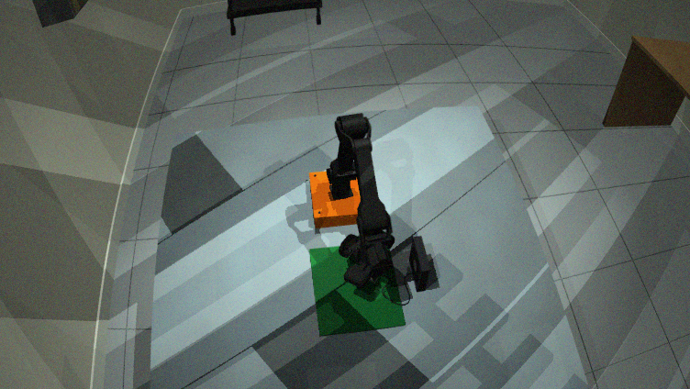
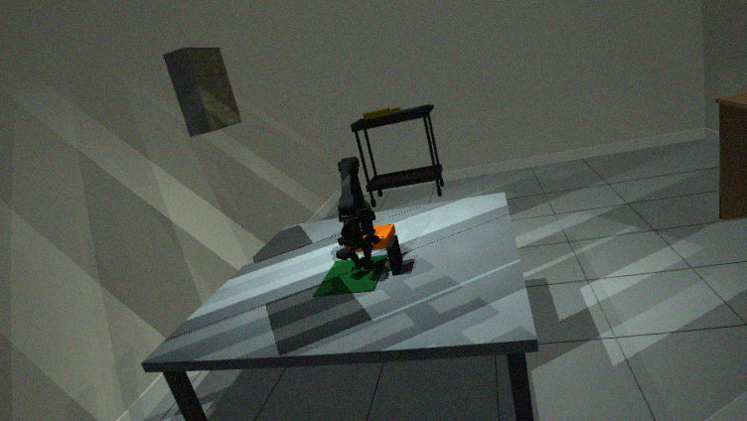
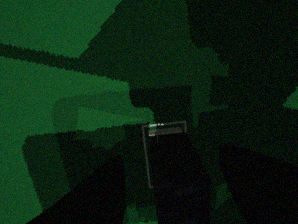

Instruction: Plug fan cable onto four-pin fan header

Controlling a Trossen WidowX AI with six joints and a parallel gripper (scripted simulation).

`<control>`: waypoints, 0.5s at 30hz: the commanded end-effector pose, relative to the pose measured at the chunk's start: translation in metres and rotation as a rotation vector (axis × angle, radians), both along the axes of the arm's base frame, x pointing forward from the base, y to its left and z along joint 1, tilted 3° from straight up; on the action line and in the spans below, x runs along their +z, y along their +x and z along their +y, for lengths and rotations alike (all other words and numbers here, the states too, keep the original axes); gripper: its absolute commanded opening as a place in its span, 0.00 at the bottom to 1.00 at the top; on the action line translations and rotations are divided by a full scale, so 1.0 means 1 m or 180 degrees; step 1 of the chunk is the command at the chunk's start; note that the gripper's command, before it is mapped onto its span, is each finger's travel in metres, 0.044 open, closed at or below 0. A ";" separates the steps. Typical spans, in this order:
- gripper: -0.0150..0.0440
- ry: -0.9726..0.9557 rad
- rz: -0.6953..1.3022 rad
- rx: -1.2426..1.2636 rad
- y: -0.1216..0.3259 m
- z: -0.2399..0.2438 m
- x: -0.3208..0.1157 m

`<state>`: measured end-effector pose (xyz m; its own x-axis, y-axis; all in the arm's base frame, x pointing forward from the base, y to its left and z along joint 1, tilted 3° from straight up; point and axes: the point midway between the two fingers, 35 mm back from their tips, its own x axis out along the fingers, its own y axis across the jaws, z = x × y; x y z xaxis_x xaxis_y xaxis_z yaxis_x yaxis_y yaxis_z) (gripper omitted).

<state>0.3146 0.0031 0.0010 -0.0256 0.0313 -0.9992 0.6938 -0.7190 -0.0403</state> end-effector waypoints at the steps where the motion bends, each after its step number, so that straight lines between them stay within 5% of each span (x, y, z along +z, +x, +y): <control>1: 0.69 0.0000 -0.0004 0.0000 0.000 0.000 0.000; 6: 0.69 -0.0011 -0.0009 0.0003 0.002 -0.001 0.052; 15: 0.69 -0.0022 -0.0003 0.0003 -0.030 -0.034 0.058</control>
<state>0.3100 -0.0053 0.0561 -0.0151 0.0308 -0.9994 0.7042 -0.7093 -0.0326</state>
